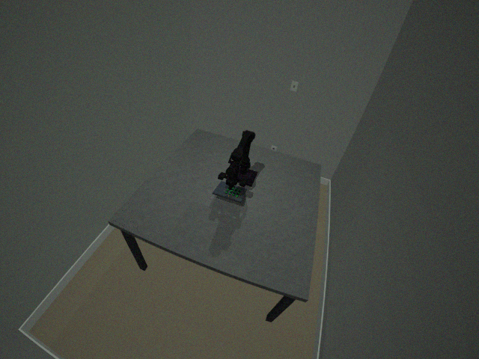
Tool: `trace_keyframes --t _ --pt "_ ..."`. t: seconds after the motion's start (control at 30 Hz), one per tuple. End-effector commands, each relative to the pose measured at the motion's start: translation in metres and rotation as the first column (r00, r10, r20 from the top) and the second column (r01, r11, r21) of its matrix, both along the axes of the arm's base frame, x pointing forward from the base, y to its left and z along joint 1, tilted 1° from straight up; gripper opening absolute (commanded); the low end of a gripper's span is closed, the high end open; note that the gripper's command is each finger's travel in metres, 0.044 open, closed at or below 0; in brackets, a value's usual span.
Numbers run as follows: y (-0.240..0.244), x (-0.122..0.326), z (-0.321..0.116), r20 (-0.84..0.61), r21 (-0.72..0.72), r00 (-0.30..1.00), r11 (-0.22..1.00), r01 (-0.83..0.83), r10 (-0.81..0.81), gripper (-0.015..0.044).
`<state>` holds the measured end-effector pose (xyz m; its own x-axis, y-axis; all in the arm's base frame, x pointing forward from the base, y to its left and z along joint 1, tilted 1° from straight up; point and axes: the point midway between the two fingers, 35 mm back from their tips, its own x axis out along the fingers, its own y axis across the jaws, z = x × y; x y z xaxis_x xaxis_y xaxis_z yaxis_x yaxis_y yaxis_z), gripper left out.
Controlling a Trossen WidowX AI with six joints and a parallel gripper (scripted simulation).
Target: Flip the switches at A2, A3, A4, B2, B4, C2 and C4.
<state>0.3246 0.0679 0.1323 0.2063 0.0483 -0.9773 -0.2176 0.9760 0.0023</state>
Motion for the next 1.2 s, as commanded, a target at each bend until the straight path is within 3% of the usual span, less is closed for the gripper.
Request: trace_keyframes --t 0.0,1.17 --pt "0.001 0.001 -0.007 -0.001 0.004 1.0 1.0 -0.004 0.004 0.0" --pt "0.002 0.006 -0.025 -0.001 0.004 1.0 1.0 -0.004 0.004 0.0"
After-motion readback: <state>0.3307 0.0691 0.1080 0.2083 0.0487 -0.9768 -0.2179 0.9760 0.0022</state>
